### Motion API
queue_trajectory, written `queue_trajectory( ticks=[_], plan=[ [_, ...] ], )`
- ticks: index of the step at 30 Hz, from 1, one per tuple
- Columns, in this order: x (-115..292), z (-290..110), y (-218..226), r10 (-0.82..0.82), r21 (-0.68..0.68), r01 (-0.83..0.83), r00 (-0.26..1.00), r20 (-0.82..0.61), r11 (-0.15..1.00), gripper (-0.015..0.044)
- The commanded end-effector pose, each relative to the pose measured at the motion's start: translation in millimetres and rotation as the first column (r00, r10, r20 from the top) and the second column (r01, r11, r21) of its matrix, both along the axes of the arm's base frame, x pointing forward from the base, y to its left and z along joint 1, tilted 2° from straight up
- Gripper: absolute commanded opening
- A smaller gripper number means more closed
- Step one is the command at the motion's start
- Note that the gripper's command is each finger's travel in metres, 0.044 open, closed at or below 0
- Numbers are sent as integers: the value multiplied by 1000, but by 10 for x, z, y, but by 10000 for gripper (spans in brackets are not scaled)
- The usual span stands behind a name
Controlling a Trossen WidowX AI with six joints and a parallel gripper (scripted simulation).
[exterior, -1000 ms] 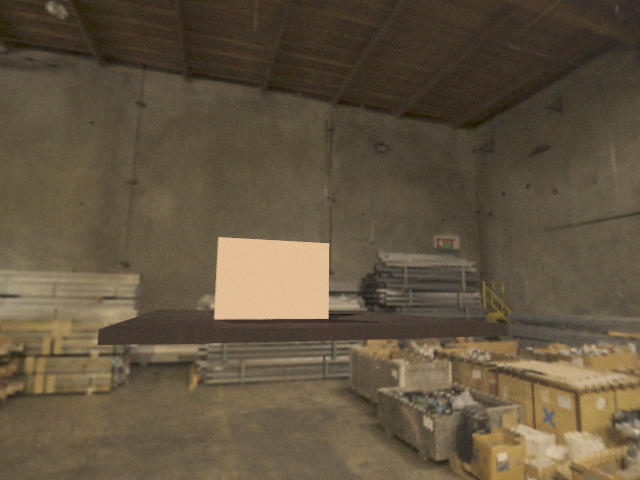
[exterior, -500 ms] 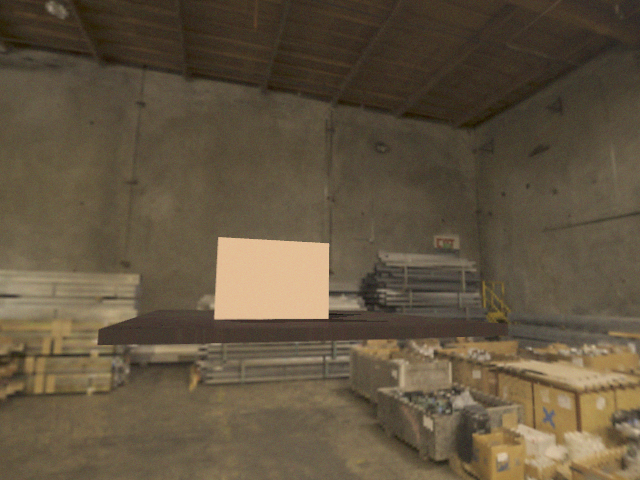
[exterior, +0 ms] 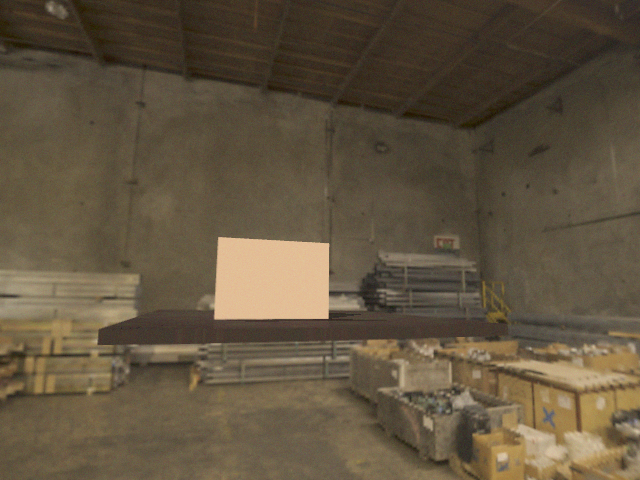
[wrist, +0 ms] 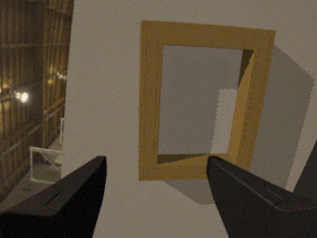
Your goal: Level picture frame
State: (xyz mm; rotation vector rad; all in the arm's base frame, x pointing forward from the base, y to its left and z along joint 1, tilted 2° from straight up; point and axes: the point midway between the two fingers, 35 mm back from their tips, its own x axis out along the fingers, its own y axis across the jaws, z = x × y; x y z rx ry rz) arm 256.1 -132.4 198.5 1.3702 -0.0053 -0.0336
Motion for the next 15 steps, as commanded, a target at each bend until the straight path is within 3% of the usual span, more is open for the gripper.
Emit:
queue_trajectory(
  ticks=[1, 6, 15],
  plan=[
    [17, 5, -8, -4, 3, 4, 1000, 2, 1000, 260],
    [107, 19, -25, -4, 3, 4, 1000, 2, 1000, 260],
    [815, 8, -29, -4, 4, 4, 1000, 10, 1000, 260]
  ],
)
